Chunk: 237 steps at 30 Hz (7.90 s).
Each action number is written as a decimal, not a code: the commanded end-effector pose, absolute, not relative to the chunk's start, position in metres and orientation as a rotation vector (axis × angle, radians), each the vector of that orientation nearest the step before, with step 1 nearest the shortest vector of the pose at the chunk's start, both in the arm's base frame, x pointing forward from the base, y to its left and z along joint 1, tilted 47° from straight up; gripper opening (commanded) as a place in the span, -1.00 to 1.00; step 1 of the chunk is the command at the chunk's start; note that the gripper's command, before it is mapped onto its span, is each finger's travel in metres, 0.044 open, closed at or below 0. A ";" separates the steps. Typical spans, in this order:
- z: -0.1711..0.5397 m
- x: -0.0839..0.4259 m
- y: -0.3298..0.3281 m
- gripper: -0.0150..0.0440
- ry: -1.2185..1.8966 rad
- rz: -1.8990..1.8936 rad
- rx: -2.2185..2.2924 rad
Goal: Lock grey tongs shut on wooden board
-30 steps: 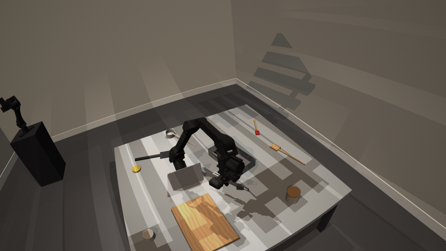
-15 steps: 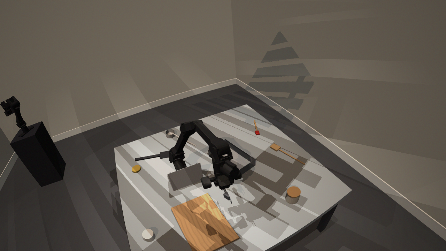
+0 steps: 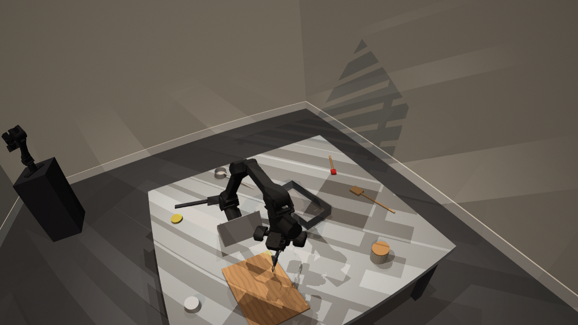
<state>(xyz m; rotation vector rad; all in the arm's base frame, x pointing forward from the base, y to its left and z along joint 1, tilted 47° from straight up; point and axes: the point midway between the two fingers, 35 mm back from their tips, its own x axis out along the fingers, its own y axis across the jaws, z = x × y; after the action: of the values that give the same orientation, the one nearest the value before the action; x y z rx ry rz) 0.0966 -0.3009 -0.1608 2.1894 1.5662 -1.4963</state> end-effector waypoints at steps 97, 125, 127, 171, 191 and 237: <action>-0.236 -0.034 -0.302 -1.00 -1.683 -2.991 2.704; -0.225 -0.038 -0.290 -1.00 -2.027 -2.143 2.956; -0.222 -0.038 -0.288 -1.00 -2.043 -2.087 2.962; -0.181 -0.037 -0.271 -1.00 -2.146 -1.562 2.954; -0.188 -0.038 -0.274 -1.00 -2.139 -1.621 2.961; -0.236 -0.034 -0.302 -1.00 -1.700 -2.950 2.723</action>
<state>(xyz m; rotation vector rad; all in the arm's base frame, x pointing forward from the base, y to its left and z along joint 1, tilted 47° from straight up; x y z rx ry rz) -0.0337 -0.2946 -0.2382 2.7755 -1.7324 -2.8717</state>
